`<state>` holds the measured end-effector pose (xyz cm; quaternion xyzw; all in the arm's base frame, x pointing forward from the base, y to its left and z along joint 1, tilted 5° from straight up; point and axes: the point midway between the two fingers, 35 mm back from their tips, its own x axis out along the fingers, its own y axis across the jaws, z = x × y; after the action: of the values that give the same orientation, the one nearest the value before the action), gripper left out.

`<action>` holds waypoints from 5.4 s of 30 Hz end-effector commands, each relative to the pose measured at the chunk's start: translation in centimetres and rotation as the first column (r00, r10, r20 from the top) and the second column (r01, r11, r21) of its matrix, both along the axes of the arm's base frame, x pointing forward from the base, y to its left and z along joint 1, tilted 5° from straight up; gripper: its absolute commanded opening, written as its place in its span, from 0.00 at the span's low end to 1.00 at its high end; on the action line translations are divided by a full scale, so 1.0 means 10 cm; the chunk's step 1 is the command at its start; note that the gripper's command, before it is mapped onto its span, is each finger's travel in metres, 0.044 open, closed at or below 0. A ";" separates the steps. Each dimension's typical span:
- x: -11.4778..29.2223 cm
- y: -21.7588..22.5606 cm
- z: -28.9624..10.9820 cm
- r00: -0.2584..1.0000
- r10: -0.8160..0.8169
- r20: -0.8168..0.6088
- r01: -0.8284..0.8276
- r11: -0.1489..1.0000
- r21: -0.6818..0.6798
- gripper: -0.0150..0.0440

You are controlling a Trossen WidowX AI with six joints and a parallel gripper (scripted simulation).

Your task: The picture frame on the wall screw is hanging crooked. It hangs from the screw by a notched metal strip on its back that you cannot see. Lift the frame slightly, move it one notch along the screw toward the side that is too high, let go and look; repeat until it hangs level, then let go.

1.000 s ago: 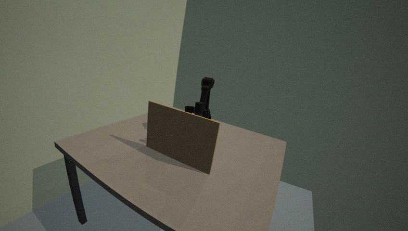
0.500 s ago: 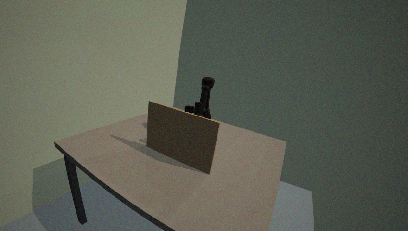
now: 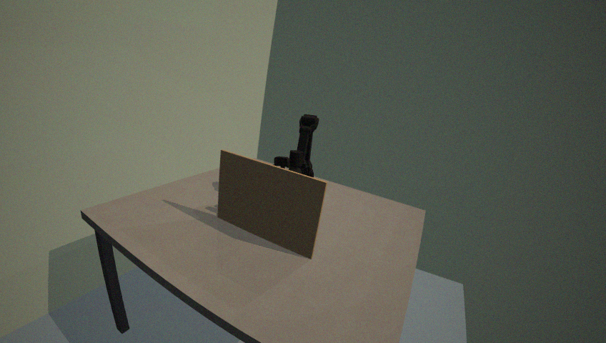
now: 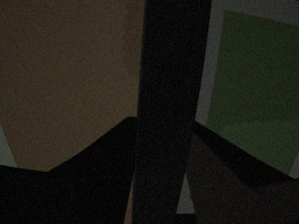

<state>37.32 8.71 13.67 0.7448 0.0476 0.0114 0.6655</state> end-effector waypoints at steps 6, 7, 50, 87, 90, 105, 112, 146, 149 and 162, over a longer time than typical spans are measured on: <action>0.01 -0.01 0.08 1.000 -0.001 0.016 0.001 1.000 0.002 0.25; 0.01 -0.01 0.08 1.000 -0.001 0.016 0.001 1.000 0.002 0.25; 0.00 0.01 0.10 1.000 -0.001 0.016 0.001 1.000 0.002 0.25; 0.00 0.07 0.09 1.000 -0.001 0.016 0.001 1.000 0.002 0.25; 0.00 0.07 0.08 1.000 -0.001 0.016 0.001 1.000 0.003 0.25; 0.00 0.07 0.03 1.000 -0.001 0.016 0.001 1.000 0.003 0.25; 0.00 0.08 0.01 1.000 0.000 0.012 0.000 1.000 0.002 0.25; 0.00 0.08 -0.03 1.000 0.007 0.018 -0.004 0.991 -0.134 0.25; 0.00 0.09 -0.03 1.000 0.008 0.019 -0.005 0.989 -0.150 0.25; 0.00 0.09 -0.03 1.000 0.009 0.019 -0.006 0.987 -0.163 0.61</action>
<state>37.31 9.56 13.33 0.6863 0.0446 0.0172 0.7258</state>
